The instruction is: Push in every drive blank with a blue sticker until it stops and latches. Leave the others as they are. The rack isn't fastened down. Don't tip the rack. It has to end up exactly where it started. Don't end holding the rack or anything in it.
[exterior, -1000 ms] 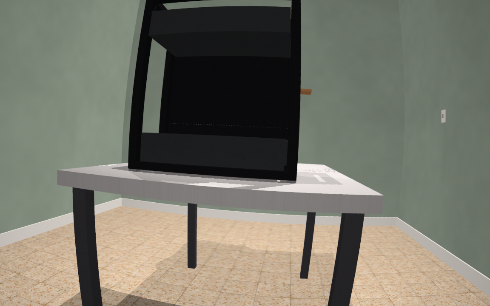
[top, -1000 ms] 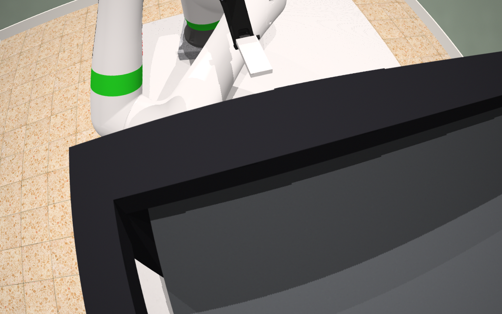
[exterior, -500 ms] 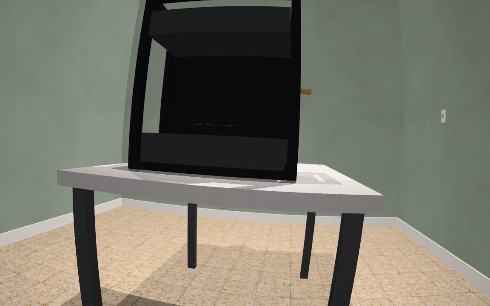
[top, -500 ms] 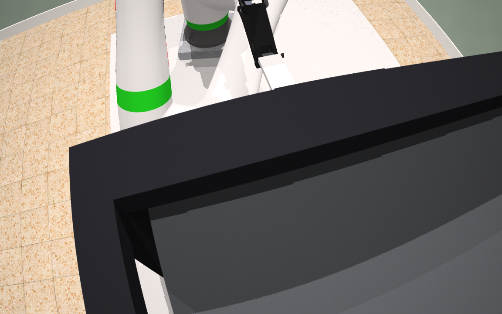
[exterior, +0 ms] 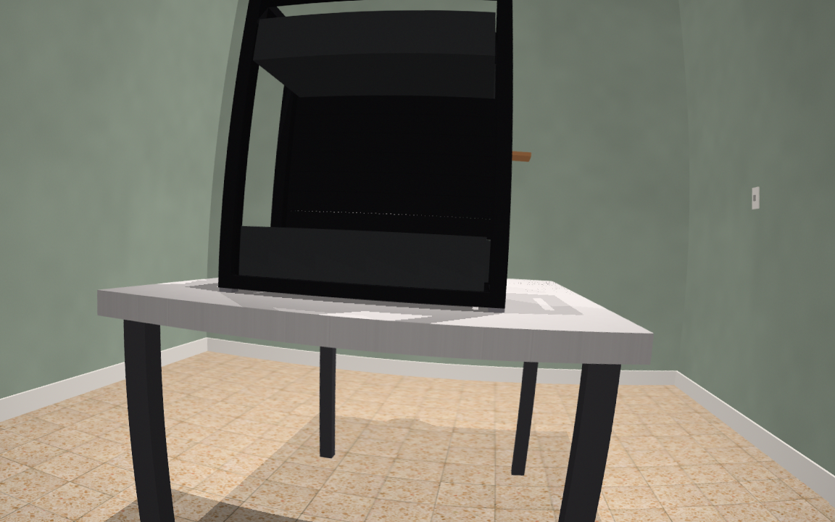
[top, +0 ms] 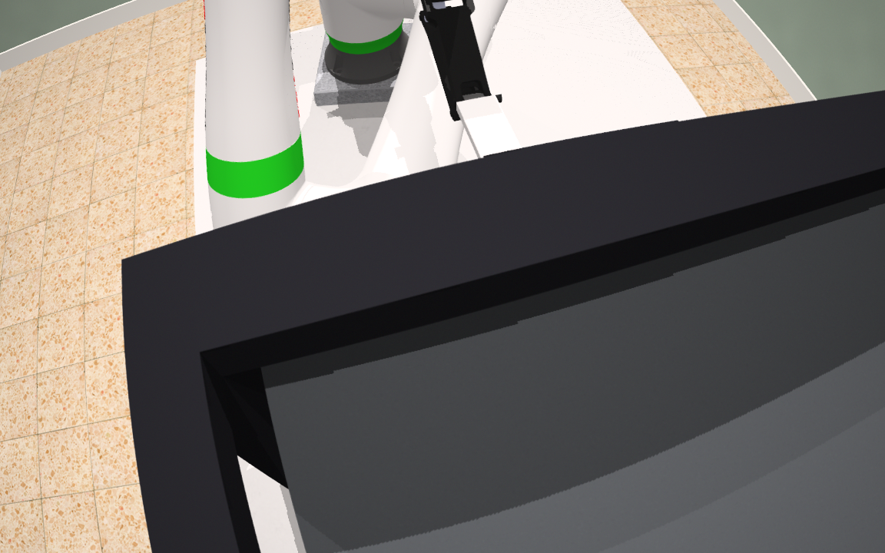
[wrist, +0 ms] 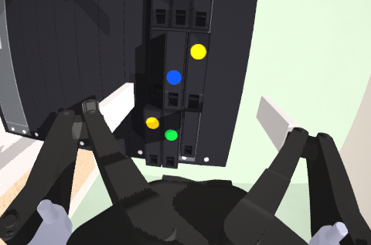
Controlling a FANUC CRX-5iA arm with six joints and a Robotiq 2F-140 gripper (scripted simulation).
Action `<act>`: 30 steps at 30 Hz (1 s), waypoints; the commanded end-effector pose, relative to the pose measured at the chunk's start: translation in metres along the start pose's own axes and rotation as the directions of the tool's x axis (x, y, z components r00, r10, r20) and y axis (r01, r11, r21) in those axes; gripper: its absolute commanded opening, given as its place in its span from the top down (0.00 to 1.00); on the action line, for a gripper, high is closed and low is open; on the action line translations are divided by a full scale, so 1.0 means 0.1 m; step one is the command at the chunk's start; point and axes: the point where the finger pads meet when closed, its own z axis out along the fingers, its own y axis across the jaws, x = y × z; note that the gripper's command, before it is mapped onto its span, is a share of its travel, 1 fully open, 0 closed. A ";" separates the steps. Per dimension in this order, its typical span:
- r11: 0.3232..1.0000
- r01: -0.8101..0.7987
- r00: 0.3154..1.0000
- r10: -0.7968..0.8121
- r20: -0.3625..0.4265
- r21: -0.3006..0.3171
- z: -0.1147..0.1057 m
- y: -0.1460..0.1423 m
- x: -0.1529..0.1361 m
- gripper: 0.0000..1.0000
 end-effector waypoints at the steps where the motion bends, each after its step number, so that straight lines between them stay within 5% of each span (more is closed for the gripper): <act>1: 1.000 0.000 1.000 0.000 0.000 0.000 0.00 0.00 0.00 0.00; 30: 1.000 0.000 1.000 0.000 0.000 0.000 0.00 0.00 0.00 0.00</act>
